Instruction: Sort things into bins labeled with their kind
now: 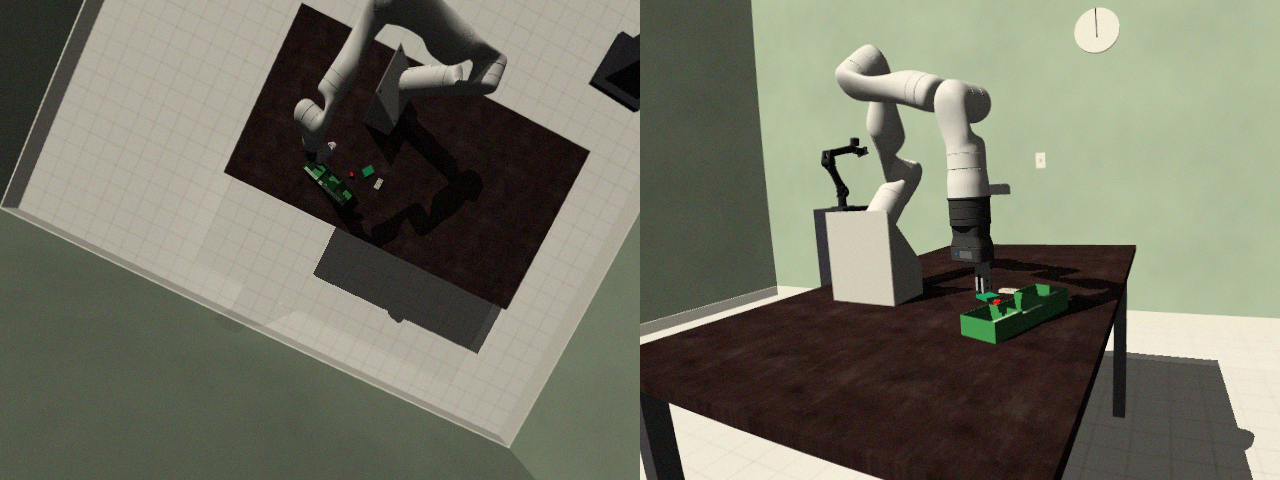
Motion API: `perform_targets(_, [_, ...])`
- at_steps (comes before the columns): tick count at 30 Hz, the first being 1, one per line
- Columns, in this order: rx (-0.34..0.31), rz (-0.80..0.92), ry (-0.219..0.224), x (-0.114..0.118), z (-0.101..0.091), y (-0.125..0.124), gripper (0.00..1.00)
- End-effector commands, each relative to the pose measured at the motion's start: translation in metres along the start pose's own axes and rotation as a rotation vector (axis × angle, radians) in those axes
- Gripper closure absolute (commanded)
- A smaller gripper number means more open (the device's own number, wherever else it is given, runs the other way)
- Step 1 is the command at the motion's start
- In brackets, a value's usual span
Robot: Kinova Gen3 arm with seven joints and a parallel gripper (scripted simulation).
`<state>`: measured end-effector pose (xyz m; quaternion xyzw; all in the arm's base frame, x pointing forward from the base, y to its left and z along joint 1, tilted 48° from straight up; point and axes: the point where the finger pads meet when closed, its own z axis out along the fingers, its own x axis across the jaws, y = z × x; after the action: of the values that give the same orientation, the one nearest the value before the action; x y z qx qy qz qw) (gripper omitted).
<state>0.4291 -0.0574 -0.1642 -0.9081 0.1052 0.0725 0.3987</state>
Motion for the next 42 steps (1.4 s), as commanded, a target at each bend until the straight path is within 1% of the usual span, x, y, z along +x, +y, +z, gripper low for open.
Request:
perform_targets(1, [-0.001, 0.001, -0.005, 0.013, 0.006, 0.001, 1.0])
perform_targets(25, [-0.001, 0.001, -0.005, 0.011, 0.006, 0.0, 1.0])
perform_targets(28, [-0.001, 0.001, -0.005, 0.011, 0.012, 0.0, 1.0])
perform_targets(30, [-0.001, 0.001, -0.005, 0.011, 0.012, 0.0, 1.0])
perform_targets(42, [-0.001, 0.001, -0.005, 0.01, 0.036, 0.0, 1.0])
